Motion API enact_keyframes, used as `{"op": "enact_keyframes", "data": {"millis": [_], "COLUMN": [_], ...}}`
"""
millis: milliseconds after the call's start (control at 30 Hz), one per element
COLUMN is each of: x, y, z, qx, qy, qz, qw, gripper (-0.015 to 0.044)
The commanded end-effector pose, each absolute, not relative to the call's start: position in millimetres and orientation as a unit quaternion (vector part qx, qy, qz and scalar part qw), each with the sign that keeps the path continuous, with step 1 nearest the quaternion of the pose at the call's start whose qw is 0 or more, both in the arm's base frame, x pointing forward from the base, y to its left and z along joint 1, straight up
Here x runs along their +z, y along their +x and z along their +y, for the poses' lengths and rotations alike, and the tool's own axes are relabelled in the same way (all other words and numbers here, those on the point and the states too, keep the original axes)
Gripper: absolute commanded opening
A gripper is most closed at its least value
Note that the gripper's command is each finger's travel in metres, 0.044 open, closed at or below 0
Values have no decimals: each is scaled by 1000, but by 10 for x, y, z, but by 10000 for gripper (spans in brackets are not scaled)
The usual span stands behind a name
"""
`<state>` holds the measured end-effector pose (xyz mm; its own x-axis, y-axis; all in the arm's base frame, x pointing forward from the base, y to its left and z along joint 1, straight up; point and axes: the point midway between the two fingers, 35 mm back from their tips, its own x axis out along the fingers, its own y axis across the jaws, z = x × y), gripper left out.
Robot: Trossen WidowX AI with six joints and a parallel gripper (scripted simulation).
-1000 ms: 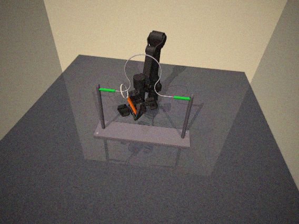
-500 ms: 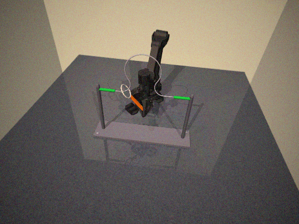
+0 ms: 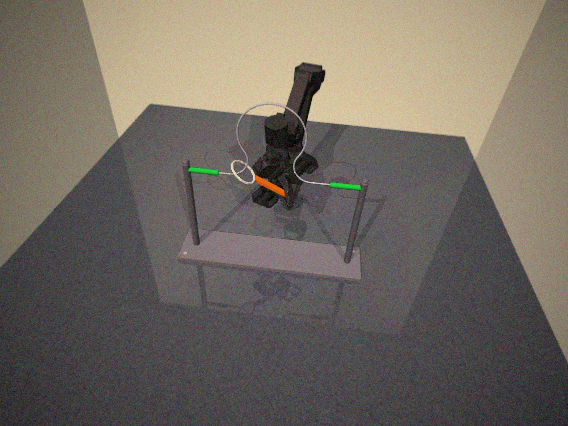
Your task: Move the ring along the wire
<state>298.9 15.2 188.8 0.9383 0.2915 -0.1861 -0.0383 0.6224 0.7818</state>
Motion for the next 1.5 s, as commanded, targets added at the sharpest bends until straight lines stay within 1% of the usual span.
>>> {"op": "enact_keyframes", "data": {"millis": [0,400,900,1467], "x": [2059,2488,2857,3370], "y": [2898,2661,2642,2634], "z": [221,329,394,338], "qx": [114,187,213,241], "qy": [461,561,649,753], "qz": [169,231,215,187], "qw": [864,773,698,583], "gripper": [-150,-150,-150,-150]}}
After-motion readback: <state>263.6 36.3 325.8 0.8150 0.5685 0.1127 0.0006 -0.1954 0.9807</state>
